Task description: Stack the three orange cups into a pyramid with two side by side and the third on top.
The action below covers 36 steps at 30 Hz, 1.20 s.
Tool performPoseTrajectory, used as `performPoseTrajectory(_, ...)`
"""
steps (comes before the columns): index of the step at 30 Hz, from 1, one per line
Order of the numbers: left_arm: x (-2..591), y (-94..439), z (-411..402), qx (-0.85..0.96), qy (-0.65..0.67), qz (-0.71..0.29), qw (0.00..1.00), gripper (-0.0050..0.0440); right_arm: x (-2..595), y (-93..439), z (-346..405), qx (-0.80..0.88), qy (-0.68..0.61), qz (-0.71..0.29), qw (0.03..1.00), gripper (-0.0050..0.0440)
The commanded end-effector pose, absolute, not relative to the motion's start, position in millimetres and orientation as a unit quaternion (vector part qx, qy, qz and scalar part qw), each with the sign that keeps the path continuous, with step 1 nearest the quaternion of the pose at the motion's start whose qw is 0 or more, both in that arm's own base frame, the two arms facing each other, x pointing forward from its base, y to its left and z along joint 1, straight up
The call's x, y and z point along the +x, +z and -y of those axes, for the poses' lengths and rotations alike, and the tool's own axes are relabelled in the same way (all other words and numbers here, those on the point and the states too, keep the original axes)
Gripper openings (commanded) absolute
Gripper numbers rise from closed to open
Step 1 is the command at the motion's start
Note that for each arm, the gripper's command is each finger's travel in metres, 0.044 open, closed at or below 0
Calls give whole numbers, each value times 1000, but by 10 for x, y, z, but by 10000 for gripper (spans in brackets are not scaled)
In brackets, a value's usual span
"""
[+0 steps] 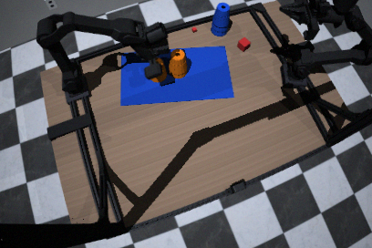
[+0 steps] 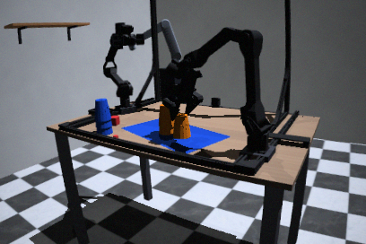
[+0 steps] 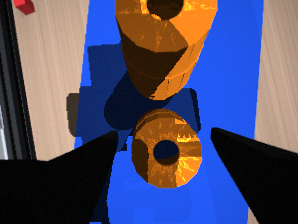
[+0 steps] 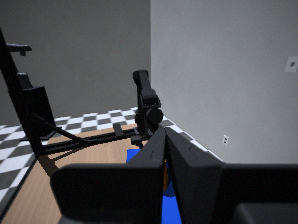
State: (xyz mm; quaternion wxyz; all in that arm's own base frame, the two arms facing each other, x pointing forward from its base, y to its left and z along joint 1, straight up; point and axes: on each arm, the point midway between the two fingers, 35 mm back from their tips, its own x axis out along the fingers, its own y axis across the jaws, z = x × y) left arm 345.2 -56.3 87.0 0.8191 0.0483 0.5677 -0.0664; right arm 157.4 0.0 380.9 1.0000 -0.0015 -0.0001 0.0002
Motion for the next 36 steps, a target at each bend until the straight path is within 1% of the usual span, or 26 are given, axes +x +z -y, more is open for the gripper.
performPoseTrajectory(1,3451,867,566,49,-67,-568,819,407,1573,3807,0,0,0,0,1000,0)
performPoseTrajectory(6,3451,867,566,49,-67,-568,819,440,1573,3807,0,0,0,0,1000,0)
performPoseTrajectory(36,3451,867,566,49,-67,-568,819,440,1573,3807,0,0,0,0,1000,0)
